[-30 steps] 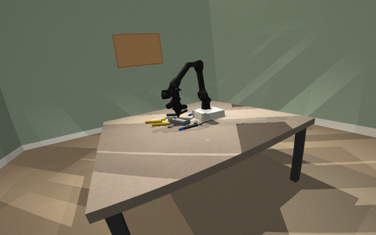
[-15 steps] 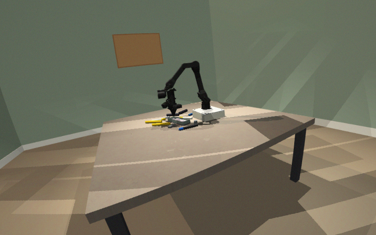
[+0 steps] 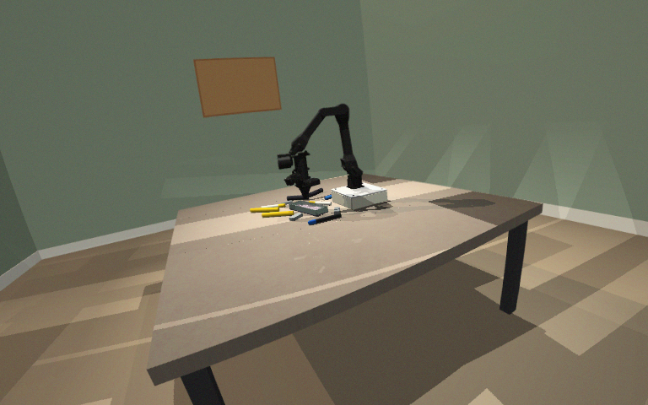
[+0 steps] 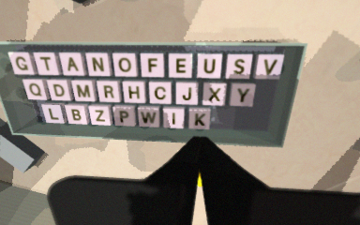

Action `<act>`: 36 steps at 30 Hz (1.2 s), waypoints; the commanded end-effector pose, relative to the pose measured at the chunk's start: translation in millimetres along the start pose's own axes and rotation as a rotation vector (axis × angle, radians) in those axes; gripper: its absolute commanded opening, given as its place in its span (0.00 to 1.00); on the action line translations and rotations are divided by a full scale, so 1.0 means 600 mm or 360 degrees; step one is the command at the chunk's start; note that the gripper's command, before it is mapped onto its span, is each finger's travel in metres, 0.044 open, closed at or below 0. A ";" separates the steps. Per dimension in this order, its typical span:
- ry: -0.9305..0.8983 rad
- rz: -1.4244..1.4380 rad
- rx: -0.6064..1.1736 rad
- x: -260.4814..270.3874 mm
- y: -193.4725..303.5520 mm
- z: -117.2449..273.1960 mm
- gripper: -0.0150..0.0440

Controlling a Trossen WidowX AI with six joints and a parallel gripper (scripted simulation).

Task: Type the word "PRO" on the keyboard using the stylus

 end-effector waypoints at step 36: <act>-0.0010 -0.0005 0.0002 0.142 0.003 0.098 0.25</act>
Point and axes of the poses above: the point midway between the two fingers, 35 mm back from their tips, its own z axis back along the fingers, its own x axis across the jaws, y = z × x, the point moved 2 cm from there along z, back along the fingers, and after that the axes turned 3 degrees about z, right-handed, at the moved point
